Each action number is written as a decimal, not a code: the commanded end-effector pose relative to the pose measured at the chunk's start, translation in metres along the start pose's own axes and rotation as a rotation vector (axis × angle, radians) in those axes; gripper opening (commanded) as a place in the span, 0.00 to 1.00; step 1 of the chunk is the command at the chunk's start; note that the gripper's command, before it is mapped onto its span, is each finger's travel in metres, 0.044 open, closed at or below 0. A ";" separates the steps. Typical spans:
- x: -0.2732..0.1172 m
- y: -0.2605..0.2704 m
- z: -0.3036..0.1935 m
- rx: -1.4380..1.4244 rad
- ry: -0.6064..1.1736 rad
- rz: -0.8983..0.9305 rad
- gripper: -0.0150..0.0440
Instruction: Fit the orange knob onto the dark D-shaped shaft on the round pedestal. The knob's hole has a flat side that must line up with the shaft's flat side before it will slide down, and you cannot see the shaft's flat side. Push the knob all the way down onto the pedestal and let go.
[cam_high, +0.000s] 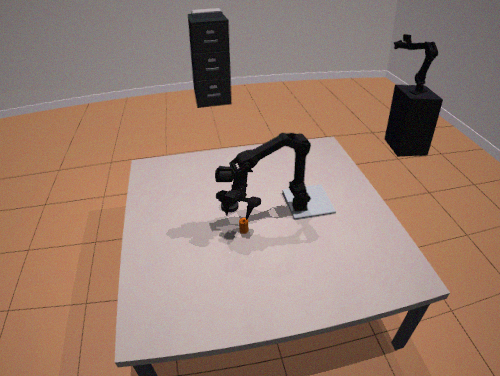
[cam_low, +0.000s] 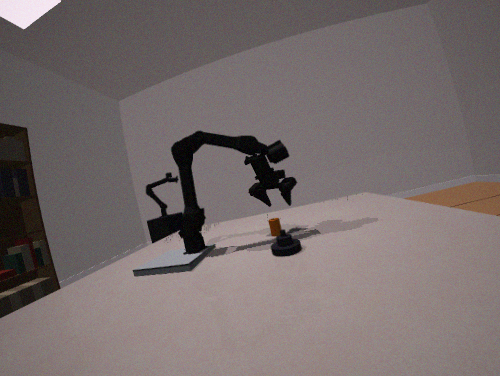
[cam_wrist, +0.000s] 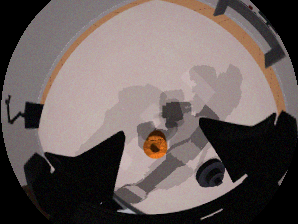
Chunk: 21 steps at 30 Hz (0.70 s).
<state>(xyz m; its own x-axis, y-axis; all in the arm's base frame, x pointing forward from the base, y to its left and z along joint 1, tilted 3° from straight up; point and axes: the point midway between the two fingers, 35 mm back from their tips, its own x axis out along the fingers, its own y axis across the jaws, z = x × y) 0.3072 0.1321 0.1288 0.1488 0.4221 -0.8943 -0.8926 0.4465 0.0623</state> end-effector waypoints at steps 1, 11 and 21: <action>-0.031 0.019 -0.010 -0.129 0.406 -0.023 1.00; -0.031 0.019 -0.010 -0.129 0.406 -0.023 1.00; -0.031 0.019 -0.010 0.090 0.401 -0.068 1.00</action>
<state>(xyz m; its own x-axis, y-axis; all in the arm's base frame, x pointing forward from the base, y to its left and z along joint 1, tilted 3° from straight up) 0.2807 0.1201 0.1549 0.0181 0.0657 -0.9977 -0.9077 0.4196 0.0112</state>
